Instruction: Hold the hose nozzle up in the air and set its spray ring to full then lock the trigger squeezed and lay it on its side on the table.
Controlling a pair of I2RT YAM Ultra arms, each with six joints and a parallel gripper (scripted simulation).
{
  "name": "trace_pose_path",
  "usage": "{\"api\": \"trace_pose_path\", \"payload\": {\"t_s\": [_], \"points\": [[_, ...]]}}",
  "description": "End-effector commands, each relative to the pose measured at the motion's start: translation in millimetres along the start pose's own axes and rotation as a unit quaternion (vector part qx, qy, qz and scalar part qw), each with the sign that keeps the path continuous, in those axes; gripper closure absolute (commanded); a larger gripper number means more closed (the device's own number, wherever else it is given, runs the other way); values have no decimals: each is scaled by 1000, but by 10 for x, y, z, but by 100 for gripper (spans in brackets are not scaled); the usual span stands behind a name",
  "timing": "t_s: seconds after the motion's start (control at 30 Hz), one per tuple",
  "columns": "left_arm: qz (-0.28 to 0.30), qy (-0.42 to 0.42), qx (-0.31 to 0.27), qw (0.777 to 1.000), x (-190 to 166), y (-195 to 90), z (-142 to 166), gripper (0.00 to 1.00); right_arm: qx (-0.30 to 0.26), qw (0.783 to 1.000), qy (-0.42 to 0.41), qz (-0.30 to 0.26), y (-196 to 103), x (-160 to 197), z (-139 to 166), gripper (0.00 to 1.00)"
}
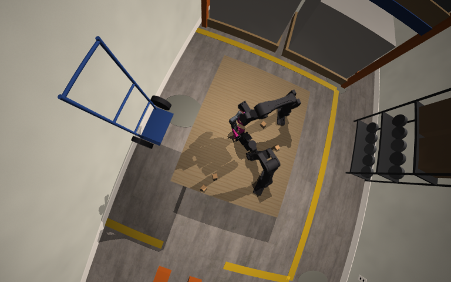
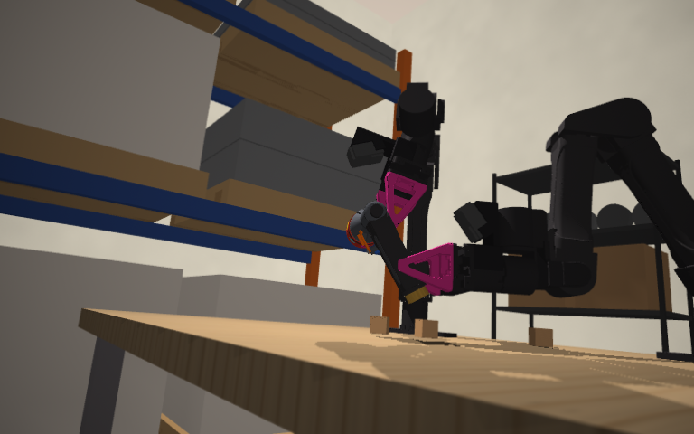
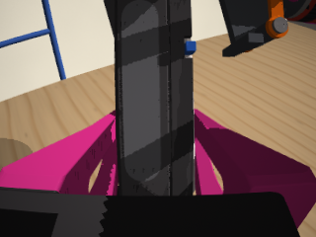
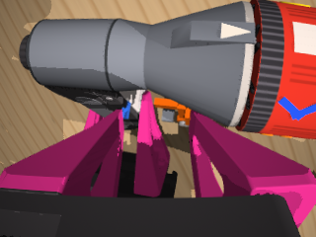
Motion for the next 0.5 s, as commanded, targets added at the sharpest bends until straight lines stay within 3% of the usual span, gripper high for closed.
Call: {"api": "trace_pose_path", "payload": {"t_s": [0.0,0.47], "points": [[0,-21,-83,996,-12,92,-453,65,-5,999,2,-41,-137,217,-105,63],[1,-17,-84,996,-18,91,-456,65,-10,999,-3,-46,-117,356,15,63]]}}
Point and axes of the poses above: on each arm, the point where the finger pads meet when closed, its own y axis out along the fingers, its own x axis across the jaws, z = x × y, the point moved 2 cm from there along -y, back along the fingers, and after that the axes turned 11 degrees about y, right-handed, at the moved point
